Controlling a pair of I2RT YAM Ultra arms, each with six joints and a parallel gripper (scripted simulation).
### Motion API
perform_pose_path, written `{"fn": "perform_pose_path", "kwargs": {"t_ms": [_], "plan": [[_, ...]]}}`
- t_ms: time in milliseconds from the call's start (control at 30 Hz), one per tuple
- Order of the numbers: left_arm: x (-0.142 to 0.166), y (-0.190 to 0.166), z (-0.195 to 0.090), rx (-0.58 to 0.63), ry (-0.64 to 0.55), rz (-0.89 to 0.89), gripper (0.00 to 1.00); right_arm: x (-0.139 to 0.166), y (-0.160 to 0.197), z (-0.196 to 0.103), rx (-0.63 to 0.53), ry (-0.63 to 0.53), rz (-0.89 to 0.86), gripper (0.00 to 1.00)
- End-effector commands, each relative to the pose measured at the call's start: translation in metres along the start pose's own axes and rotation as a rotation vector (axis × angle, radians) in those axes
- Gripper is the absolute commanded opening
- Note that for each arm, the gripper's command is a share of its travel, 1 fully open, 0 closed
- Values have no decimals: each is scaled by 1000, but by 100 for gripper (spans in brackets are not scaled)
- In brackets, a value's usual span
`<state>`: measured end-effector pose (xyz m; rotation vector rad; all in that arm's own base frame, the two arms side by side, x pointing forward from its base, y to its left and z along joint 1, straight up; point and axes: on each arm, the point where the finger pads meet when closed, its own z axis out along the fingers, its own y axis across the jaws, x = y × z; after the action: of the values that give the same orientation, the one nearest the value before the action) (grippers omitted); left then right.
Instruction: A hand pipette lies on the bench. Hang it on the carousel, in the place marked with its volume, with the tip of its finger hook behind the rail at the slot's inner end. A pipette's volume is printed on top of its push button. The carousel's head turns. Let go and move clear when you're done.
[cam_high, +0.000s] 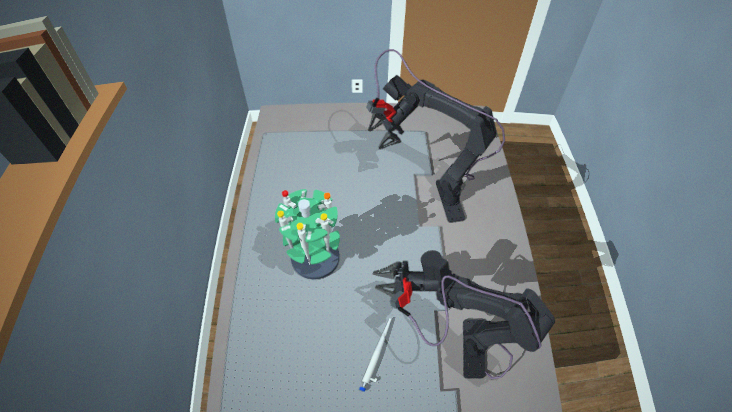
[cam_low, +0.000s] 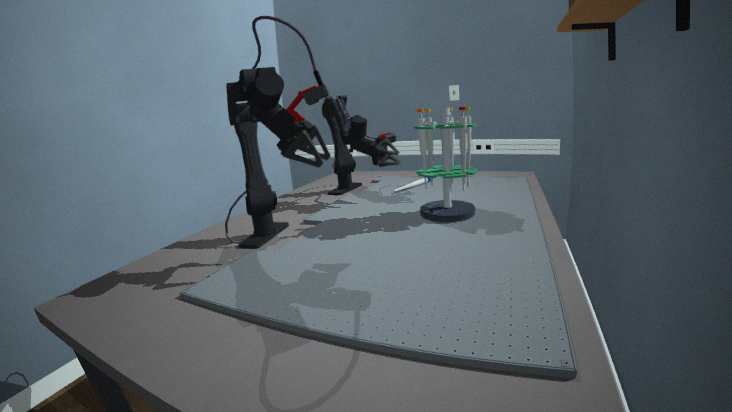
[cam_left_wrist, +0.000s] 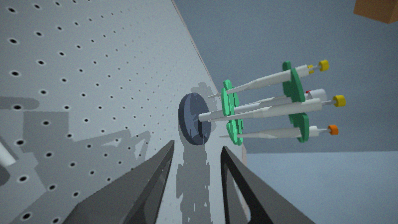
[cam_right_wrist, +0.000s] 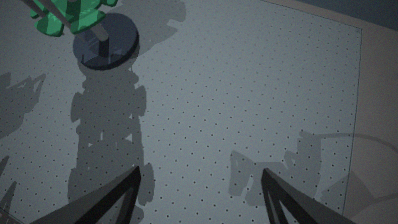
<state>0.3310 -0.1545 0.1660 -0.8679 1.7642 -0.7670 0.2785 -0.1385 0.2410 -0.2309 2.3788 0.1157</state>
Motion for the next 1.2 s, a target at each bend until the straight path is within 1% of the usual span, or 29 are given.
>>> {"fn": "perform_pose_path", "kwargs": {"t_ms": [0, 167, 233, 333, 400, 700, 733, 800, 1033, 1100, 1167], "plan": [[-13, -24, 3, 55, -69, -41, 49, -11, -4, -6, 15, -37, -22, 100], [22, -37, 14, 122, -116, -216, 49, -11, -4, -6, 15, -37, -22, 100], [22, -37, 14, 122, -116, -216, 49, -11, -4, -6, 15, -37, -22, 100], [42, -44, 21, 162, -146, -315, 49, -11, -4, -6, 15, -37, -22, 100], [54, -49, 26, 165, -149, -325, 49, -11, -4, -6, 15, -37, -22, 100], [49, -47, 29, 158, -164, -314, 49, -11, -4, -6, 15, -37, -22, 100], [61, -51, 28, 181, -156, -357, 49, -11, -4, -6, 15, -37, -22, 100], [61, -51, 28, 181, -156, -357, 49, -11, -4, -6, 15, -37, -22, 100], [106, -68, 44, 294, -206, -584, 49, -11, -4, -6, 15, -37, -22, 100], [119, -73, 49, 295, -208, -574, 49, -11, -4, -6, 15, -37, -22, 100], [119, -73, 49, 295, -208, -574, 49, -11, -4, -6, 15, -37, -22, 100]]}}
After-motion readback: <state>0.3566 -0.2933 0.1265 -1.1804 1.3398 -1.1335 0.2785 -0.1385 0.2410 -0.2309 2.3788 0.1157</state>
